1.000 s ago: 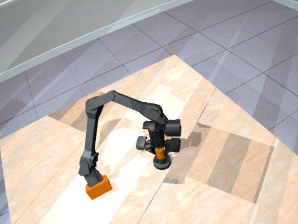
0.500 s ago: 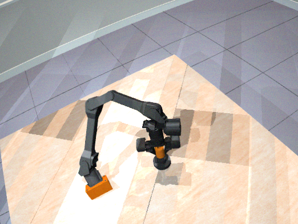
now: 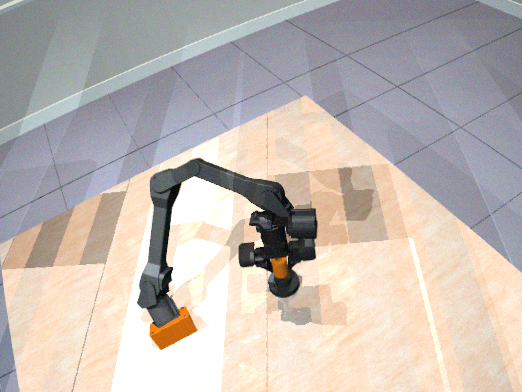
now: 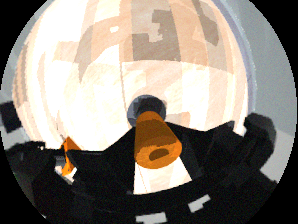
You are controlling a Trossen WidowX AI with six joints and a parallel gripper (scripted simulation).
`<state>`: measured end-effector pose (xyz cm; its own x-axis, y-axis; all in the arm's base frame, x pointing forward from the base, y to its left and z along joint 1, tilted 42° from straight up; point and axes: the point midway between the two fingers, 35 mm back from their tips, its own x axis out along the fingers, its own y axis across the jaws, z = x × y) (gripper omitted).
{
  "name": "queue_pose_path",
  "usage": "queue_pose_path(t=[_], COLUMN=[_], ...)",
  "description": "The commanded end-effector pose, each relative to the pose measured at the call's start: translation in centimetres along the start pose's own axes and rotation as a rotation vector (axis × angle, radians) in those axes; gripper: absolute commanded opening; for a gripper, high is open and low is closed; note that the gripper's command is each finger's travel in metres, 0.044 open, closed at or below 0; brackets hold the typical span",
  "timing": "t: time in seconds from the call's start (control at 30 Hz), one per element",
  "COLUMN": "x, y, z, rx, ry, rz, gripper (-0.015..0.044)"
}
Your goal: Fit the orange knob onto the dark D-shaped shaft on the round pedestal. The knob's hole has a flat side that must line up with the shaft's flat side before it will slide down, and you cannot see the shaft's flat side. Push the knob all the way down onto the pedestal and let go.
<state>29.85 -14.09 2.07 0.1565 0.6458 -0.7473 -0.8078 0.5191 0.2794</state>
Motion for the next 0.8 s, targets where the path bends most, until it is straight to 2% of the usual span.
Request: queue_pose_path(t=[0.0,0.77], x=[-0.35,0.09], y=[-0.06,-0.05], z=[0.10,-0.08], rx=[-0.004,-0.005], ry=[-0.001,-0.001], rz=[-0.006,-0.006], gripper=[0.0000,0.0000])
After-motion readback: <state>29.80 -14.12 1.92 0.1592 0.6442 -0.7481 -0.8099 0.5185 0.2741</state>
